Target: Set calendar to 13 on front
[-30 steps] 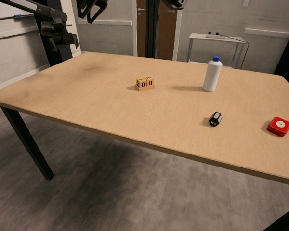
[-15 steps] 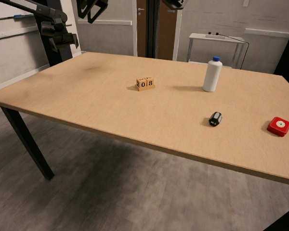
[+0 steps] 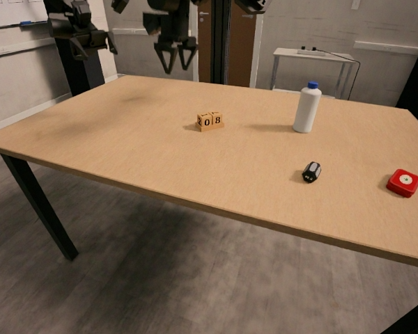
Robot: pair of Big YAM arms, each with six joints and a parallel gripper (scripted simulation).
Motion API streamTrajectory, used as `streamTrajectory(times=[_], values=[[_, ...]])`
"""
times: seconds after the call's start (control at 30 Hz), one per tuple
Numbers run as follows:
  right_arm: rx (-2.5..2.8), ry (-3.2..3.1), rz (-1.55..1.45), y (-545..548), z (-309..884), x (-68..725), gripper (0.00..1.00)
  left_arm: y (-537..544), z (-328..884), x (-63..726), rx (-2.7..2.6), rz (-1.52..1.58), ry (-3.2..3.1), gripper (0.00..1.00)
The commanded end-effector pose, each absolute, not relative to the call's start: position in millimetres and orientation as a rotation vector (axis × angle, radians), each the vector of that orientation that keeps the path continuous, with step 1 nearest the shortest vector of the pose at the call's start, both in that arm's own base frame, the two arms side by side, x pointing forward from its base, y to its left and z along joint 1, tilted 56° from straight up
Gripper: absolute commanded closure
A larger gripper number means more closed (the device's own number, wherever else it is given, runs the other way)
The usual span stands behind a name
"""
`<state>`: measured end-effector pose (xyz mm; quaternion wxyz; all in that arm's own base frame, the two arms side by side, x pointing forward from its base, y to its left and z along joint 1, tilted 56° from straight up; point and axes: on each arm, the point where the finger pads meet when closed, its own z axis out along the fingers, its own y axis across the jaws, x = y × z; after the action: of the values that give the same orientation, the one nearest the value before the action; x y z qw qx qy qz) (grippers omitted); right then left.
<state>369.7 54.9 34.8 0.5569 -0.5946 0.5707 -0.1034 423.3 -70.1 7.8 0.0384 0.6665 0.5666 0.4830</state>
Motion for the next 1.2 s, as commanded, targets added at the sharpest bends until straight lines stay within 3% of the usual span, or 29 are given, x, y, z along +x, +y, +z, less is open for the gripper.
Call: streamTrajectory(times=[0.0, 0.6, 1.13, 1.17], values=[[-1.551, 1.382, -0.191, 87.2, 29.8, 338.9, 0.0, -52.1, -17.5, 430.1, 2.119, 1.571, 1.672, 0.0], [-2.103, 1.362, -0.232, 139.2, 20.0, 232.7, 0.0, 13.4, -103.1, 402.6, 2.293, 1.76, 1.706, 0.0], [-2.108, 1.389, -0.244, 136.1, 18.3, 230.0, 0.0, 6.2, -100.2, 403.4, 2.275, 1.753, 1.697, 0.0], [-2.108, 1.389, -0.244, 136.1, 18.3, 230.0, 0.0, 14.3, -104.0, 401.5, 2.255, 1.75, 1.74, 0.11]])
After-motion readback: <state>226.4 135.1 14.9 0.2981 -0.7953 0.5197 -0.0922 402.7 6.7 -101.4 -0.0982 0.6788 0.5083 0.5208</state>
